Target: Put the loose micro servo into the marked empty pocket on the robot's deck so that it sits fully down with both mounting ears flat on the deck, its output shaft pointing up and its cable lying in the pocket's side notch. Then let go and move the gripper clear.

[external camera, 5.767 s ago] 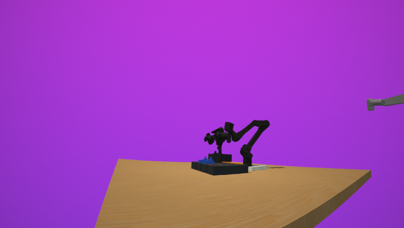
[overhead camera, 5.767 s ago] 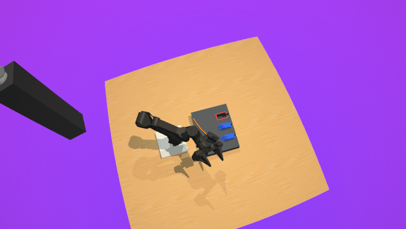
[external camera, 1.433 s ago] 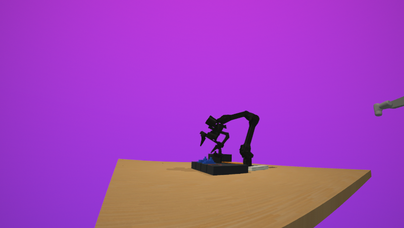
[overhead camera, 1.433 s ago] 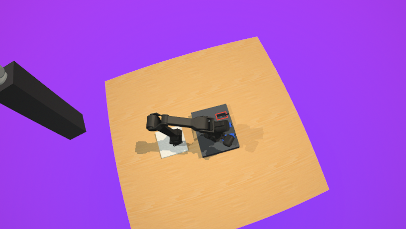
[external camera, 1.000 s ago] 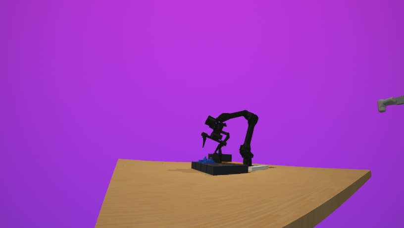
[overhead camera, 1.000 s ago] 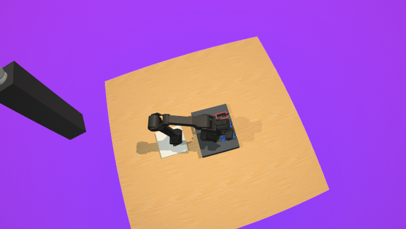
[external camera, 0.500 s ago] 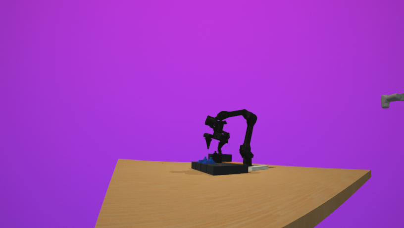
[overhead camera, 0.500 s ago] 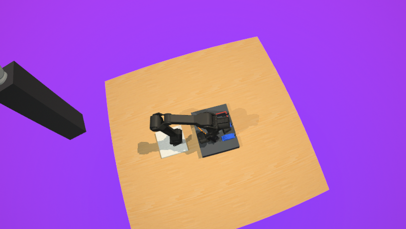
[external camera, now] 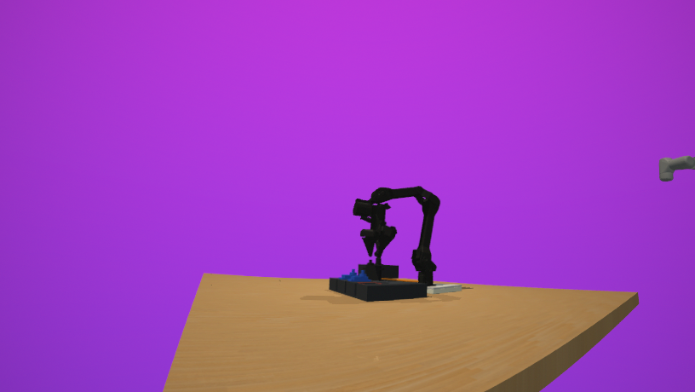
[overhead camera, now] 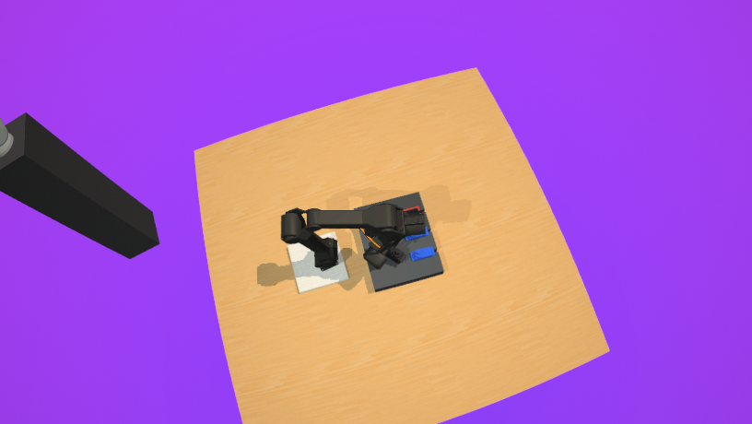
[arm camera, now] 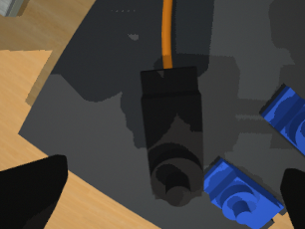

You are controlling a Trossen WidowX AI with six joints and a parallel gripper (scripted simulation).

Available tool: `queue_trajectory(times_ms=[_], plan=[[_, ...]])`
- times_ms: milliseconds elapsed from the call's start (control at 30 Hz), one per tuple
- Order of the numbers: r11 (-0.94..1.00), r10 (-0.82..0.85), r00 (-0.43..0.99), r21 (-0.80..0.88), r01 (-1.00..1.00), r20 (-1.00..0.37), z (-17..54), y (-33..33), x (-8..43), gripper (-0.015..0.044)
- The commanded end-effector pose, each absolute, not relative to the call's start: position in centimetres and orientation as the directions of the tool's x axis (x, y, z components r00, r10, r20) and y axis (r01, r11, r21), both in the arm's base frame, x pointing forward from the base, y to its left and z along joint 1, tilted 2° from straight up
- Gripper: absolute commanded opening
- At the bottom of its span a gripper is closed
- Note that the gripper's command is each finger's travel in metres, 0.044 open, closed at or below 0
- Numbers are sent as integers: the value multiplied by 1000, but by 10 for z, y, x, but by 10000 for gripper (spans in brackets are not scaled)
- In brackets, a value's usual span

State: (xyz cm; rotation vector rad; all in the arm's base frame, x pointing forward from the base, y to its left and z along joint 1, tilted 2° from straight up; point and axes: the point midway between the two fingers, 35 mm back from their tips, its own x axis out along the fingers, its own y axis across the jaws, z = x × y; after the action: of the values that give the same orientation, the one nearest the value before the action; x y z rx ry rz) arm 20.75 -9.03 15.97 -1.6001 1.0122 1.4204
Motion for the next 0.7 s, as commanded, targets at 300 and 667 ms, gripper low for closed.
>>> queue_trajectory(times_ms=[300, 667], plan=[[-527, -39, 33, -7, -850, -999, 157, -83, 204, 440], [-527, -39, 33, -7, -850, -999, 134, -84, 205, 440]])
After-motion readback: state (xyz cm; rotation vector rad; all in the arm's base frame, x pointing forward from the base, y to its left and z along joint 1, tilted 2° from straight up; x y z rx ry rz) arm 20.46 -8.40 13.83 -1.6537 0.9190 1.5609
